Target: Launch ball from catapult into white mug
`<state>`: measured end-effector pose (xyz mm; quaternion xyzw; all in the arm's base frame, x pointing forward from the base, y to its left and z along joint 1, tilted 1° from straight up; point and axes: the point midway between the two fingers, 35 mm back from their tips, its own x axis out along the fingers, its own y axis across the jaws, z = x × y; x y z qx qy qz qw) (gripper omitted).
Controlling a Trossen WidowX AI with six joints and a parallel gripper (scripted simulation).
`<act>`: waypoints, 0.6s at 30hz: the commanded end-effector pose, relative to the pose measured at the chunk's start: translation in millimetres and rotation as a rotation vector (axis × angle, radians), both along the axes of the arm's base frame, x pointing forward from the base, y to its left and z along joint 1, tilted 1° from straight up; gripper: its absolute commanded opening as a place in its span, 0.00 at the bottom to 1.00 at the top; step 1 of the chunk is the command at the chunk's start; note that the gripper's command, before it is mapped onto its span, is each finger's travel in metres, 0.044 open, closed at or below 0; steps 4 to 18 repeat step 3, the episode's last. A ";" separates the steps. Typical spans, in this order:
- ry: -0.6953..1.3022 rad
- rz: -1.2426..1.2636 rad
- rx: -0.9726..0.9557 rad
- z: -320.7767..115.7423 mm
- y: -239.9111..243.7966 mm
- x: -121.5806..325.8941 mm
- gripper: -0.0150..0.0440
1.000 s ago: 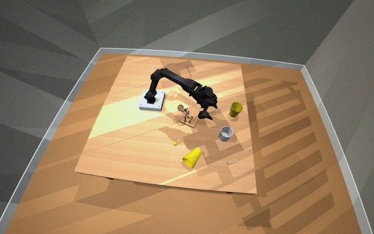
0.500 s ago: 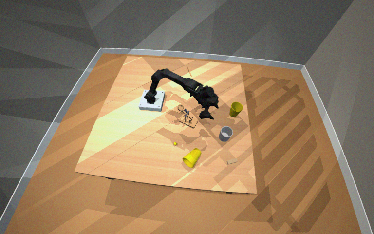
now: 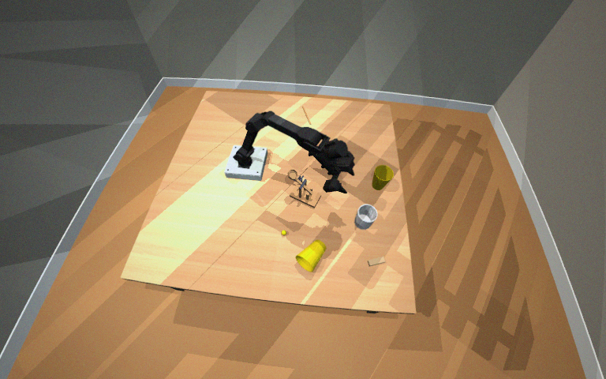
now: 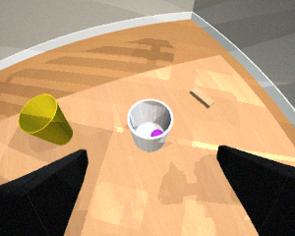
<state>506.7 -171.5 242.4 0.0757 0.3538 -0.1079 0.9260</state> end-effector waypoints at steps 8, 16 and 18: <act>-0.002 0.000 -0.001 0.3 -0.2 0.1 1.00; -0.002 0.000 -0.001 0.3 -0.2 0.1 1.00; -0.002 0.000 -0.001 0.3 -0.2 0.1 1.00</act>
